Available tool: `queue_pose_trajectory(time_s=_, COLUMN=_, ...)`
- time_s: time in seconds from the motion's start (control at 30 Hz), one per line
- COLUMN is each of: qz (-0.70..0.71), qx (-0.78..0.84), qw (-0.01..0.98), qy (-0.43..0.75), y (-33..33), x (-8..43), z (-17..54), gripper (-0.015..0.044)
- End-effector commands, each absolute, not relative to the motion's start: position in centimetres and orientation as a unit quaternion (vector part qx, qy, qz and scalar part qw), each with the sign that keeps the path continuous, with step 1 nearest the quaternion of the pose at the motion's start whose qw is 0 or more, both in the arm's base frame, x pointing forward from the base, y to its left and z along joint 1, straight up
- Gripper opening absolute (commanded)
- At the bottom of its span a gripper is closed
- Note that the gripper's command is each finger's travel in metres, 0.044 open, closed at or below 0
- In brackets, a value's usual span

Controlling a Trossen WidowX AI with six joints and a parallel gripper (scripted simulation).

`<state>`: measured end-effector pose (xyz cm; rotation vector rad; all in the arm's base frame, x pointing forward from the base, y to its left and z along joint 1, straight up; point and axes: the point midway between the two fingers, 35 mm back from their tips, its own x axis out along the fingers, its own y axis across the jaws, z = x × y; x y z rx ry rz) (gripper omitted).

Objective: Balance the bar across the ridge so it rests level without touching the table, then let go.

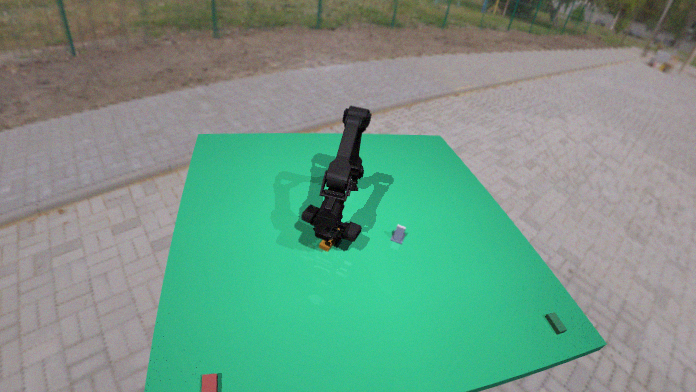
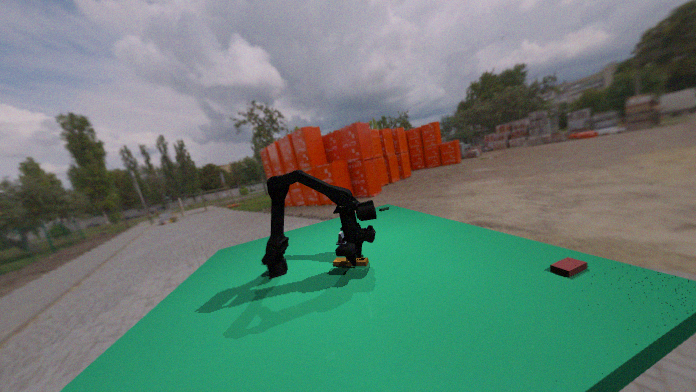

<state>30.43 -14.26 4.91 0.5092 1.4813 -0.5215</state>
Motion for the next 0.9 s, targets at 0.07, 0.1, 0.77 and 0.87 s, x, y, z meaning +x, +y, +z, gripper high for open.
queue_pose_trajectory(time_s=0.07, qz=-0.232, qx=0.227, qw=0.678, qy=0.659, y=-14.3, x=30.4, z=4.9, gripper=0.0151)
queue_pose_trajectory(time_s=0.1, qz=-0.232, qx=0.227, qw=0.678, qy=0.659, y=-14.3, x=30.4, z=4.9, gripper=0.0144)
queue_pose_trajectory(time_s=0.77, qz=-0.231, qx=0.227, qw=0.679, qy=0.659, y=-14.4, x=30.8, z=8.1, gripper=0.0000)
queue_pose_trajectory(time_s=0.87, qz=-0.231, qx=0.227, qw=0.679, qy=0.659, y=-14.4, x=30.8, z=8.8, gripper=0.0000)
